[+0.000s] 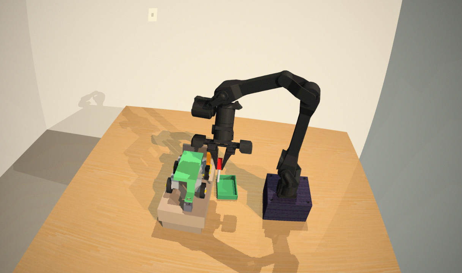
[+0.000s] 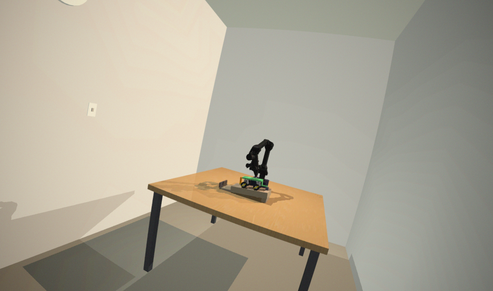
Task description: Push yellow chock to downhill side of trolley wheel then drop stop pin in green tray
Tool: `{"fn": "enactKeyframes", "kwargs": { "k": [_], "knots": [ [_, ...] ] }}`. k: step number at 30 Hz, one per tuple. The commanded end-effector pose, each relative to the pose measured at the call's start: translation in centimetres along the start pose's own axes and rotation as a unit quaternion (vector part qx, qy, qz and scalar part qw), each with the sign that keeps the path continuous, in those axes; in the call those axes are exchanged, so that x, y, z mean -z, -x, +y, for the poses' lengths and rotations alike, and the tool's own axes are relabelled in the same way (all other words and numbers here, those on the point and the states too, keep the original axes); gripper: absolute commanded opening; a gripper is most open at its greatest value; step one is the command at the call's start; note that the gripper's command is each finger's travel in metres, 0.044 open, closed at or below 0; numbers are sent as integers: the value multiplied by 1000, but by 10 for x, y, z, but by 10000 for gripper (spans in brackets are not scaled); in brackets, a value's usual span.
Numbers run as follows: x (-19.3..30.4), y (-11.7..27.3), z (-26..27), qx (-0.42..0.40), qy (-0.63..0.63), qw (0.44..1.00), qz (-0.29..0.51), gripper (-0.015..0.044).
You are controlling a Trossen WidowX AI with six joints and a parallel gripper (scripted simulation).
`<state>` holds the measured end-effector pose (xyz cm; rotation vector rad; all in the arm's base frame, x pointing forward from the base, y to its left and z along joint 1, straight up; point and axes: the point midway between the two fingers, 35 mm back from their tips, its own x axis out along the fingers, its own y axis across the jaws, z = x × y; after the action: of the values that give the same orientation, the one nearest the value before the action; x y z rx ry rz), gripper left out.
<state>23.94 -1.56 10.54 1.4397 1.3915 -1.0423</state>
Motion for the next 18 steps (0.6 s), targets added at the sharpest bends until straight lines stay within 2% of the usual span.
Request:
{"fn": "enactKeyframes", "kwargs": {
  "k": [1,18],
  "knots": [
    [-16,1,-1,2,0,1000,-1,0],
    [-79,7,-7,3,0,1000,-4,0]
  ]
}}
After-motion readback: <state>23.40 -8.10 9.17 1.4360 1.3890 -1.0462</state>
